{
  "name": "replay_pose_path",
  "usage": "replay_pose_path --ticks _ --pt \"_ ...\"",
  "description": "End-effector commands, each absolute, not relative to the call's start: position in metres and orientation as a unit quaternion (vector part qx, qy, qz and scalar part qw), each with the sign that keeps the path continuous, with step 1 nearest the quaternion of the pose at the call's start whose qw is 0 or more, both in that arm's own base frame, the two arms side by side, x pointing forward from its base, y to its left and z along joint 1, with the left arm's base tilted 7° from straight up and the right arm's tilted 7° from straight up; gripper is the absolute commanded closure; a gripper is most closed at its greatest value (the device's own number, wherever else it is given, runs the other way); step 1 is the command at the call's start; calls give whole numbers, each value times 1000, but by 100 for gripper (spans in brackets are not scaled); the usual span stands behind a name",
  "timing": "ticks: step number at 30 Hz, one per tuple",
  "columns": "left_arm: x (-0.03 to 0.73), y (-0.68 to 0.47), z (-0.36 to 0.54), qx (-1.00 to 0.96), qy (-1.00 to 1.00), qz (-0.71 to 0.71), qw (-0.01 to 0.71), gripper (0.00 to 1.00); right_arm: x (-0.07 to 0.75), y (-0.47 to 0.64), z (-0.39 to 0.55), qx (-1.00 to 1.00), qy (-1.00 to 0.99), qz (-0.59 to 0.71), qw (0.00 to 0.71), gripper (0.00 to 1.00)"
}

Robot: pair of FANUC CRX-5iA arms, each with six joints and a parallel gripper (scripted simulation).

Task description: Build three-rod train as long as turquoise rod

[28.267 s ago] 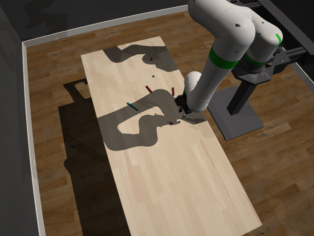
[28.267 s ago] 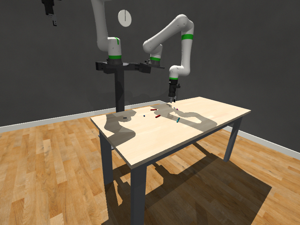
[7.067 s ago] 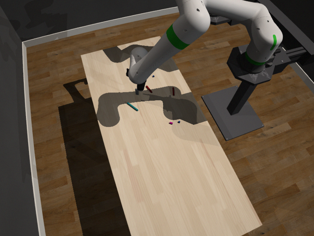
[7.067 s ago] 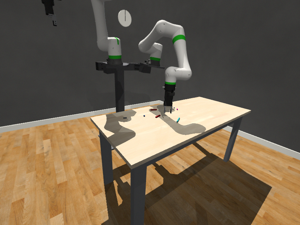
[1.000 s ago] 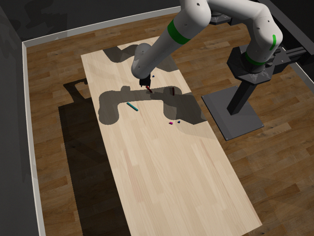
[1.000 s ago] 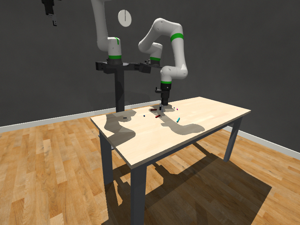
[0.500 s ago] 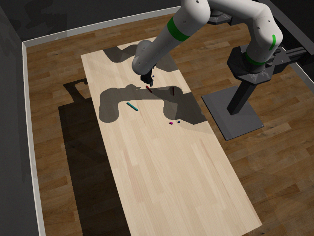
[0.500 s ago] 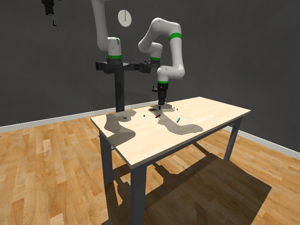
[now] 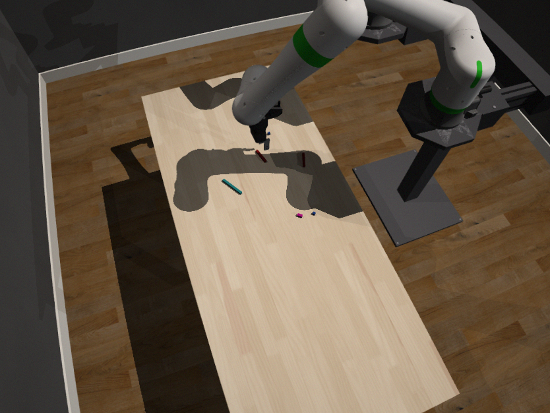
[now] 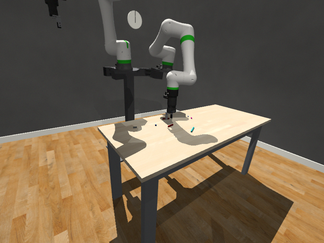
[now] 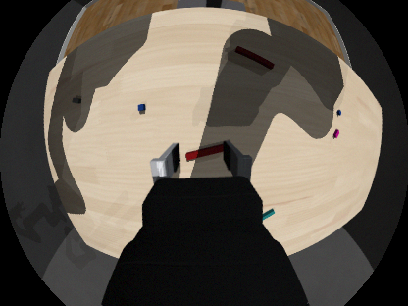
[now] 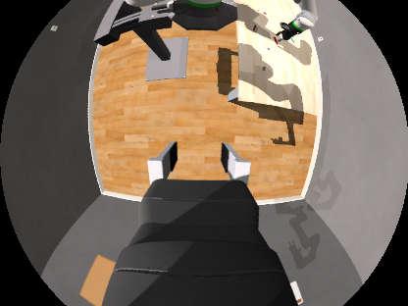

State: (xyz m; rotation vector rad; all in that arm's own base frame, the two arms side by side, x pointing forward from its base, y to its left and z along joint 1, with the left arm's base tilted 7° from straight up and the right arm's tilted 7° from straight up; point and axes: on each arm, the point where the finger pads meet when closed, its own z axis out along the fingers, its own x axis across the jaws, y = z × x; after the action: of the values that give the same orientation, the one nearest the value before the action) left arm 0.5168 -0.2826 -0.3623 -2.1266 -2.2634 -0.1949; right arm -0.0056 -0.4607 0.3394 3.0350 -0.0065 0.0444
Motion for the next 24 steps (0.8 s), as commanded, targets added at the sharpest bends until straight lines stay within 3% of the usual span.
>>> replay_pose_path --ticks 1,24 --pt "514 -285 -361 -729 -682 -54 17 0 -6 -461 340 998 -2 14 54 0" --pt "497 -297 -363 -943 -327 -42 37 0 -6 -461 340 998 -2 14 54 0"
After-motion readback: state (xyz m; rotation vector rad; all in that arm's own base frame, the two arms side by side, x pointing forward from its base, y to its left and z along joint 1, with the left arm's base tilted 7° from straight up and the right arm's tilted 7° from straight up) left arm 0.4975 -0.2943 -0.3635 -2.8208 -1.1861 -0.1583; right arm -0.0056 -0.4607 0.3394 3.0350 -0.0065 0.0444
